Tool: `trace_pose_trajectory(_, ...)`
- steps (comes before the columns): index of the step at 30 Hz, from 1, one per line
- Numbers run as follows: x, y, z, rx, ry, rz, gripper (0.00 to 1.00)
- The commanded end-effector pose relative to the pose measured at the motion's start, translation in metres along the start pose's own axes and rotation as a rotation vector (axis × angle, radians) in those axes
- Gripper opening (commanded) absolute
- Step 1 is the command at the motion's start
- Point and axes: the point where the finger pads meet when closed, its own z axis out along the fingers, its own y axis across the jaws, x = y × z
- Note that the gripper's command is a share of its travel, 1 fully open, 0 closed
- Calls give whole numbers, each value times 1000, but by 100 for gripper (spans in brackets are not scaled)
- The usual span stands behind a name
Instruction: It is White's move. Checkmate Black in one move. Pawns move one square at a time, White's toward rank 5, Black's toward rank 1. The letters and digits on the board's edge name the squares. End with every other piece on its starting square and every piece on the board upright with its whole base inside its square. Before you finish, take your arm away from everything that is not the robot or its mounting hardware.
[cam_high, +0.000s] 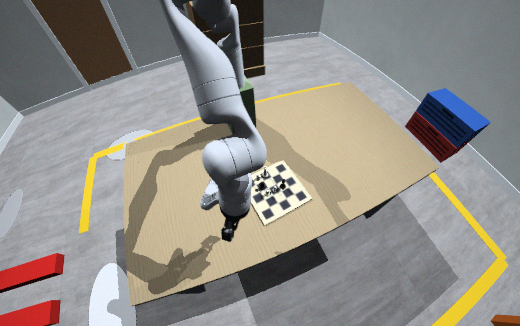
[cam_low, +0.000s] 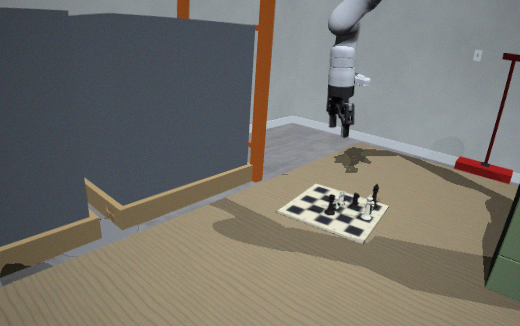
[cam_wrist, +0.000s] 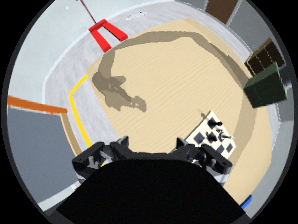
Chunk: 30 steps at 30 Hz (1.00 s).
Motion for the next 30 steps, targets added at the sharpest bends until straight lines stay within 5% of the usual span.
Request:
trace_pose_trajectory(1, 0, -1, -1, 2, -1, 0, 100)
trace_pose_trajectory(22, 0, -1, -1, -1, 0, 7, 100)
trace_pose_trajectory(30, 3, 3, 4, -44, 14, 99, 100)
